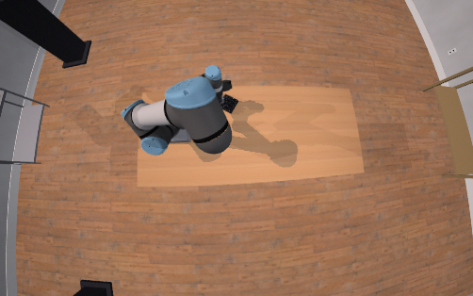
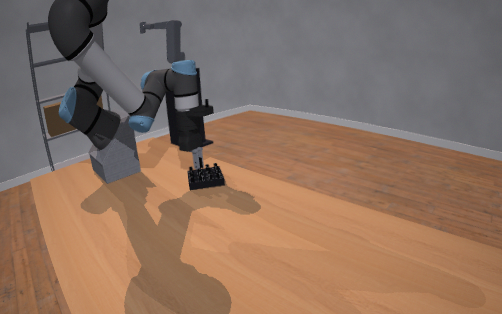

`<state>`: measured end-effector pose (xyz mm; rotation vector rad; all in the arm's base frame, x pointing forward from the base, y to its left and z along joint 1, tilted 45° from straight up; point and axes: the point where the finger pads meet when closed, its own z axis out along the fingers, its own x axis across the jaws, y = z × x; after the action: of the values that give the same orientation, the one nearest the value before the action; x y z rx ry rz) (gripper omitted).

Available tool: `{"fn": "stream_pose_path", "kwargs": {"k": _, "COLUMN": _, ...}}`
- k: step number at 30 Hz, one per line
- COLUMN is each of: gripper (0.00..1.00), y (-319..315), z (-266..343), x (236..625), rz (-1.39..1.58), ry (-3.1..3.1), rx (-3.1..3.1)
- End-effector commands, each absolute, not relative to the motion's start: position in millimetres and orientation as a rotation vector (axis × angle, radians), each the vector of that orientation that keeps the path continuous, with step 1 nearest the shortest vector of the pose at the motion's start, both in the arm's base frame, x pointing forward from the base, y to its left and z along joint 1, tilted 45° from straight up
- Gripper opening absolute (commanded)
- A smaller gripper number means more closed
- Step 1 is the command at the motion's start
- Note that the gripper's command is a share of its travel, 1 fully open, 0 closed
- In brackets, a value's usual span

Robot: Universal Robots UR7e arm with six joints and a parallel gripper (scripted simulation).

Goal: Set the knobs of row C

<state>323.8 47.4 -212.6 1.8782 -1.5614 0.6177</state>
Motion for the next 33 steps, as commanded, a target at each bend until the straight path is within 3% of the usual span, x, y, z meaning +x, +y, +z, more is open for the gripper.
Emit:
{"fn": "stream_pose_path", "kwargs": {"k": 1, "gripper": 0.30, "y": 46.1, "z": -211.8, "x": 322.1, "rz": 0.561, "ry": -1.438, "rx": 1.964}}
{"fn": "stream_pose_path", "kwargs": {"k": 33, "gripper": 0.30, "y": 46.0, "z": -211.9, "x": 321.9, "rz": 0.328, "ry": -0.883, "rx": 2.213}}
